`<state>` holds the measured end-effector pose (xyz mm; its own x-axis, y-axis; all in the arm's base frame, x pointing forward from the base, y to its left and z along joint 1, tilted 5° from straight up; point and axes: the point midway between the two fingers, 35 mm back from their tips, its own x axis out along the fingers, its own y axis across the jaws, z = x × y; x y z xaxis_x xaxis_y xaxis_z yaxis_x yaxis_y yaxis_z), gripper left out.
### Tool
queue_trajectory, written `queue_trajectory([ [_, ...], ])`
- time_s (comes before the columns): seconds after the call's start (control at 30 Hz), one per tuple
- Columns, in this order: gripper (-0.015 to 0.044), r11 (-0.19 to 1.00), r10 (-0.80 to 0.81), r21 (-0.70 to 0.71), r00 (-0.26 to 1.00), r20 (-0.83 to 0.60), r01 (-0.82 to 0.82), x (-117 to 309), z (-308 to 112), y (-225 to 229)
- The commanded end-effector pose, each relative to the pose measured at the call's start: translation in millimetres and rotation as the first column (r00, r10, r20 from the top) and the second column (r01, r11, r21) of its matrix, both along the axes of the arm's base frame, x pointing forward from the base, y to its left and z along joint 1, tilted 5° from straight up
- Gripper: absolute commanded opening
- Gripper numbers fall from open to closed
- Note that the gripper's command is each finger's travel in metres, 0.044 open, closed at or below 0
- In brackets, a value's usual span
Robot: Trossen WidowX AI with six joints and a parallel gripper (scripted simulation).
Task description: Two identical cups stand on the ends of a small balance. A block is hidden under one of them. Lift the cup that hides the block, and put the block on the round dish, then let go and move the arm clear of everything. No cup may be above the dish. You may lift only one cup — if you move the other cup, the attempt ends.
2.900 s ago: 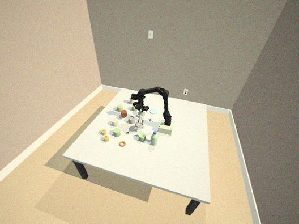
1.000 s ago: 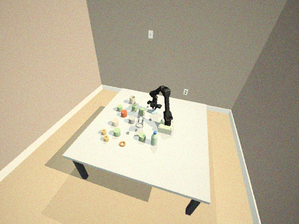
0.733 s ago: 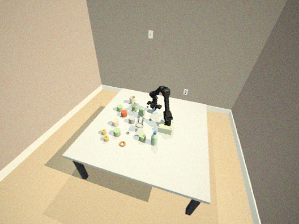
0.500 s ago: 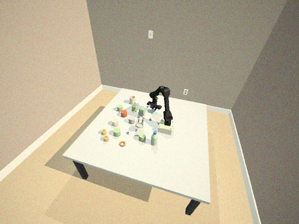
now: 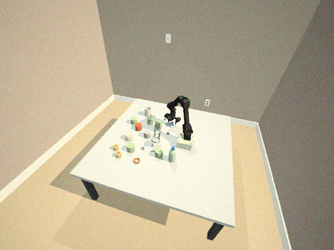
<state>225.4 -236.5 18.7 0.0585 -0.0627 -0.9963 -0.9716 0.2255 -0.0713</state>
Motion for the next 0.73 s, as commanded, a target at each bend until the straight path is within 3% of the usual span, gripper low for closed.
queue_trajectory([
  [0.0, 0.044, 1.0, 0.006, -0.012, 1.0, 0.017, -0.005, 0.4, 40.3, 0.2],
  [0.2, 0.044, 1.0, 0.007, -0.011, 1.0, 0.017, -0.006, -1.5, 55.4, 2.3],
  [0.33, 0.044, 1.0, 0.0, -0.015, 1.0, 0.015, 0.0, -6.0, 93.8, 6.2],
  [0.7, 0.044, 1.0, 0.0, -0.015, 1.0, 0.015, 0.001, -6.4, 96.2, 6.6],
])
